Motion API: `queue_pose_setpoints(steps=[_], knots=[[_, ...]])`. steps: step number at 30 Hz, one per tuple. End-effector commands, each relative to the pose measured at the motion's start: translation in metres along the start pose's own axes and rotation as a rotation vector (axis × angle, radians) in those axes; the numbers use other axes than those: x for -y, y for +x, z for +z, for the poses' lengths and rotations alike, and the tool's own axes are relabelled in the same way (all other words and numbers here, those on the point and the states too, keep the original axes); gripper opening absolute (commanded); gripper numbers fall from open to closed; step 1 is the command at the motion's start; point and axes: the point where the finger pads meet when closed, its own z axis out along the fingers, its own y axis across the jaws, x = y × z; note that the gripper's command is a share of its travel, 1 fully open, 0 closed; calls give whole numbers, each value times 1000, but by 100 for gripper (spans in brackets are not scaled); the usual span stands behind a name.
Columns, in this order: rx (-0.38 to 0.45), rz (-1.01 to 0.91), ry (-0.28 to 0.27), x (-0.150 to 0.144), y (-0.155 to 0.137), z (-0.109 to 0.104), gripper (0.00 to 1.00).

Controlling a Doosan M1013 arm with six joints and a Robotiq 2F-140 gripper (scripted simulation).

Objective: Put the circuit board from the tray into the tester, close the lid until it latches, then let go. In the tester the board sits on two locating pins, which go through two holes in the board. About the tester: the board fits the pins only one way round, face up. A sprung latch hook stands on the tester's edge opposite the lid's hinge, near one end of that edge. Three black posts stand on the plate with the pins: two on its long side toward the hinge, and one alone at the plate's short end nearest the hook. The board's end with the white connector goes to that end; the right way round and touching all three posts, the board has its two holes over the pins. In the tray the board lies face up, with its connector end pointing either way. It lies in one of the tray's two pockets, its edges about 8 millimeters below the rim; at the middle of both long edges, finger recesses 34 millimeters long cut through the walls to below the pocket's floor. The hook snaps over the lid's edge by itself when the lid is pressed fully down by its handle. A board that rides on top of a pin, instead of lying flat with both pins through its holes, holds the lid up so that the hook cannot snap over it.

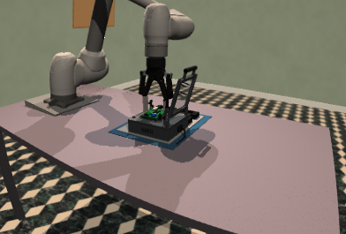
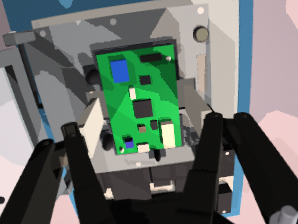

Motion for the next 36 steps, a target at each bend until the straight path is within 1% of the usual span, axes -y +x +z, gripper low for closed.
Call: queue_pose_setpoints(steps=[1, 11, 16, 21, 23, 29, 36], knots=[[0, 0, 0, 0, 0, 0, 58], [0, 0, 0, 0, 0, -4, 58], [0, 0, 0, 0, 0, -13, 58], [0, 0, 0, 0, 0, -27, 58], [0, 0, 0, 0, 0, -27, 58], [0, 0, 0, 0, 0, -53, 58], [0, 0, 0, 0, 0, -90, 58]])
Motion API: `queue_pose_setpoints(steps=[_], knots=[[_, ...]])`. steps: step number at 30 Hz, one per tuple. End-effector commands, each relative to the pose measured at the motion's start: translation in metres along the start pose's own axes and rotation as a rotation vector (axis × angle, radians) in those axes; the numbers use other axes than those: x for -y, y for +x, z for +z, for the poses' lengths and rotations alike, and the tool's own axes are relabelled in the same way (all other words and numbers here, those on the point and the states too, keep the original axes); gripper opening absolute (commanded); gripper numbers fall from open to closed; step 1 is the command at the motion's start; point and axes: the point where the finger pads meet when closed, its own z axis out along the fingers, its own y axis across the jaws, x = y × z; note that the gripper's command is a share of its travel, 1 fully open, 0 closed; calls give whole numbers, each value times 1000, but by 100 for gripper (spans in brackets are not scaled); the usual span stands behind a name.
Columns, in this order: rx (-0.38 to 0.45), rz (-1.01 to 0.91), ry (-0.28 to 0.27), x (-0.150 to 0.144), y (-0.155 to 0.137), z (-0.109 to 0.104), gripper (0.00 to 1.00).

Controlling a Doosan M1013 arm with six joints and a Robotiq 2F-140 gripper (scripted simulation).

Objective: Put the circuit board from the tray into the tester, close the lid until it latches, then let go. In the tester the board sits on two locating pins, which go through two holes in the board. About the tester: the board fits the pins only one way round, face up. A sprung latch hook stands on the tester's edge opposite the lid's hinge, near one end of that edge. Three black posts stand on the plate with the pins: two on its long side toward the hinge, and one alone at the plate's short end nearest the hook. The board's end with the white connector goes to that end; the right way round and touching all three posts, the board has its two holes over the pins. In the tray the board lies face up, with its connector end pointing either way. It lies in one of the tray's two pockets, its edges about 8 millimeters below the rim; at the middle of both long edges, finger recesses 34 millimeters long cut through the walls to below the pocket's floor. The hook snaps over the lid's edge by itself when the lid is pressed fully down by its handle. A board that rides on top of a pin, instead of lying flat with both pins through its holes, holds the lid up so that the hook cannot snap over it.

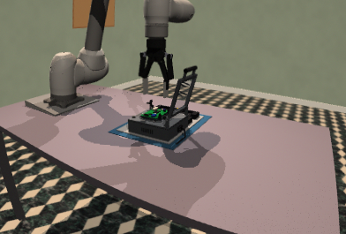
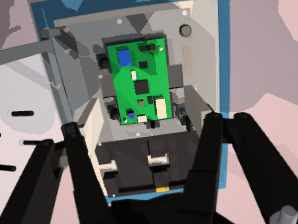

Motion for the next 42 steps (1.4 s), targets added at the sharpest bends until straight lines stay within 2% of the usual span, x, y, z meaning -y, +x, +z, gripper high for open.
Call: queue_pose_setpoints(steps=[1, 4, 19, 21, 32, 42], knots=[[0, 0, 0, 0, 0, -21, 58], [0, 0, 0, 0, 0, -27, 58], [0, 0, 0, 0, 0, -110, 58], [0, 0, 0, 0, 0, -110, 58], [0, 0, 0, 0, 0, -149, 58], [0, 0, 0, 0, 0, -159, 58]])
